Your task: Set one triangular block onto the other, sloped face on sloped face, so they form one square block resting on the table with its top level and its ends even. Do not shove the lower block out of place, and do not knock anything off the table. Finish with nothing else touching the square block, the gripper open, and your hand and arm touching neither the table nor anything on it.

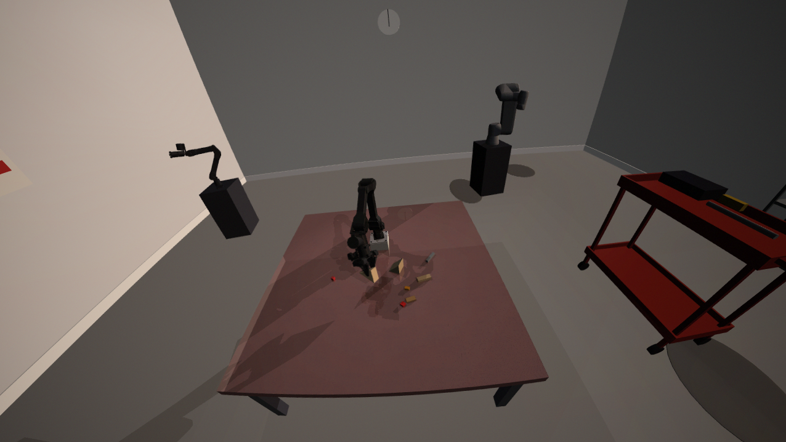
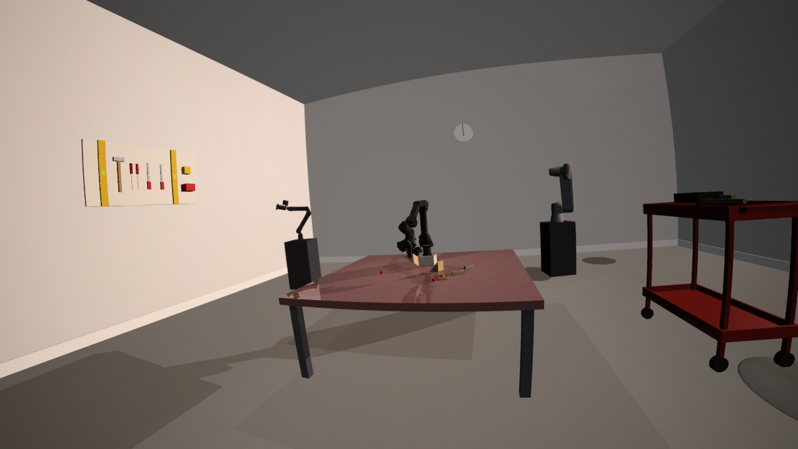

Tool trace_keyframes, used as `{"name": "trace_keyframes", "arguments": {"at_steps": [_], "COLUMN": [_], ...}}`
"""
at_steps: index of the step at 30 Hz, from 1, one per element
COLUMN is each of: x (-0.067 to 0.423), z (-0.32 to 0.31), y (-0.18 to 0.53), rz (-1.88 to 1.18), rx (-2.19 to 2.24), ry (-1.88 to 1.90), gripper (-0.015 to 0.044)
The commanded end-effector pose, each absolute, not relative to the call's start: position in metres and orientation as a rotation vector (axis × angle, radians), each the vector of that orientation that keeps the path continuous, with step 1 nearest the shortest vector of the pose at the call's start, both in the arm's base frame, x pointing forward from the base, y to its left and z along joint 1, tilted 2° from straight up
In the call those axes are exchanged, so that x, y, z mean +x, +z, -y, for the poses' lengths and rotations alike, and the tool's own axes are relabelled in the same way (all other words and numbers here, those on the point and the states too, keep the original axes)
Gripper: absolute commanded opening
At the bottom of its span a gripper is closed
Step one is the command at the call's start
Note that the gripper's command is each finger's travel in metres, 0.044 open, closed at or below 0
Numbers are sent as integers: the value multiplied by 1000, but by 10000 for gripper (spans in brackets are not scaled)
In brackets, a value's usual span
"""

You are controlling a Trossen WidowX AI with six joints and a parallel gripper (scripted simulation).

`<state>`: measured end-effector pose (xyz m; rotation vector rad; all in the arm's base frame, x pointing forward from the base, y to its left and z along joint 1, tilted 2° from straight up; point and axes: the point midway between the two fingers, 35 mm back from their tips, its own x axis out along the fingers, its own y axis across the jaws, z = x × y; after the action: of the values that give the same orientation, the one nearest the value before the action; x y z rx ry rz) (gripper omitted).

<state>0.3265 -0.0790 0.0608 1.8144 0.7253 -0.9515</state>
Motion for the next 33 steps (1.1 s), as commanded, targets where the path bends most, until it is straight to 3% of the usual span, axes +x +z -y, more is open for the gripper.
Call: {"name": "trace_keyframes", "arguments": {"at_steps": [1,33], "x": [329,335], "z": [80,79], "y": [62,63], "rz": [-779,-1194], "rx": [1691,709], "ry": [-907,-448], "gripper": [0,0]}}
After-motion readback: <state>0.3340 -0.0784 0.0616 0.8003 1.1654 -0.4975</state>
